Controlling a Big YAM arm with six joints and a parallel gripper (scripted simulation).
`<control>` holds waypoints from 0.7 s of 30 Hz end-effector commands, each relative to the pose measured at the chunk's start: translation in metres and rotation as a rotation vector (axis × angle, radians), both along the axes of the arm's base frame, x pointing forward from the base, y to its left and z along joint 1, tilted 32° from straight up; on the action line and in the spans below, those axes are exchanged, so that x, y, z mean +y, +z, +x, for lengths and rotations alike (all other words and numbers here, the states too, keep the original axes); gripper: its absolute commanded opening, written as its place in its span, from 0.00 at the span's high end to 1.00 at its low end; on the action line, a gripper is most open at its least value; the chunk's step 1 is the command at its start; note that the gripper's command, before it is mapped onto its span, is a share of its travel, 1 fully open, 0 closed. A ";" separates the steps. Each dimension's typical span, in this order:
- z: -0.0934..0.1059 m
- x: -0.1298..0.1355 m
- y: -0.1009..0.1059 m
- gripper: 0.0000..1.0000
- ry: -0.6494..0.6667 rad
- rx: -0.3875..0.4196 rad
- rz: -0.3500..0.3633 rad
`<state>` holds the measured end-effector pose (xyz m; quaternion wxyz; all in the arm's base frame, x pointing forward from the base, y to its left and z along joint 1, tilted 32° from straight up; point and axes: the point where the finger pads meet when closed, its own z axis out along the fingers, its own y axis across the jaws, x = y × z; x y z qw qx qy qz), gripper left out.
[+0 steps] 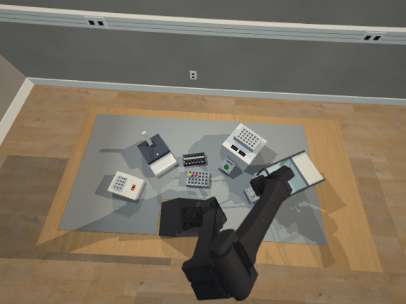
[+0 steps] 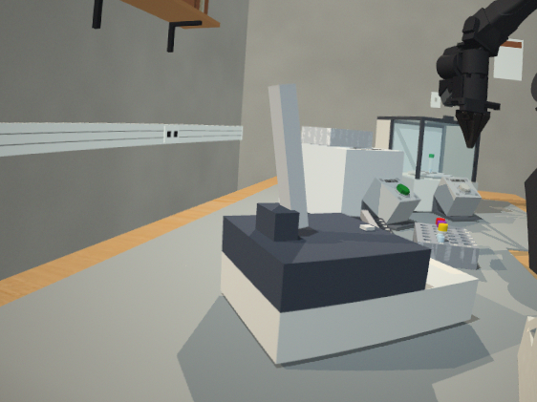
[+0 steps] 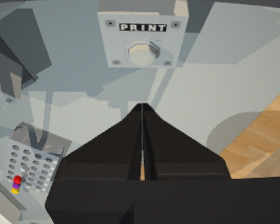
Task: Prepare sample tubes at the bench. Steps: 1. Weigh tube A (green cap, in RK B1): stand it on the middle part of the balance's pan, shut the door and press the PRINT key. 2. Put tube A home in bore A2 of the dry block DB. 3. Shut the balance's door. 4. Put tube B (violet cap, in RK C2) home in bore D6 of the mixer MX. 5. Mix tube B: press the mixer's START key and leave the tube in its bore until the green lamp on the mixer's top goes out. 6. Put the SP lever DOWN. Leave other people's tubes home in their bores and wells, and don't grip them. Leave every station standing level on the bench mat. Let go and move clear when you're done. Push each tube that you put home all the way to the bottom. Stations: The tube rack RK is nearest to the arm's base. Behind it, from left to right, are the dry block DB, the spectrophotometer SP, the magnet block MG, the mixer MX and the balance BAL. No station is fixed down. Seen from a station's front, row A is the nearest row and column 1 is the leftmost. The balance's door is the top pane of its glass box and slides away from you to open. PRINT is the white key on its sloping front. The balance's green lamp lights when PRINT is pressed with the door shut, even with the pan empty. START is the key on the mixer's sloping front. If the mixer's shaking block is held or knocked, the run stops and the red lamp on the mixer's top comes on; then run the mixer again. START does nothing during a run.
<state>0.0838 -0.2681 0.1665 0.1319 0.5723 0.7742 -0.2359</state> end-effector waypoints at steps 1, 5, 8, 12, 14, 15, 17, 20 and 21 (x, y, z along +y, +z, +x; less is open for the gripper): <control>0.009 -0.011 0.019 1.00 -0.046 -0.056 -0.056; 0.004 -0.007 0.014 1.00 -0.047 -0.042 -0.037; 0.004 -0.001 0.006 1.00 -0.037 -0.053 -0.071; 0.003 0.001 0.004 1.00 -0.001 -0.054 -0.133; 0.002 0.004 0.002 1.00 0.016 -0.066 -0.196; 0.002 0.005 0.001 1.00 0.024 -0.073 -0.227; 0.001 0.007 0.000 1.00 0.042 -0.085 -0.290; -0.001 0.011 -0.003 1.00 0.068 -0.105 -0.385; -0.001 0.013 -0.004 1.00 0.078 -0.112 -0.416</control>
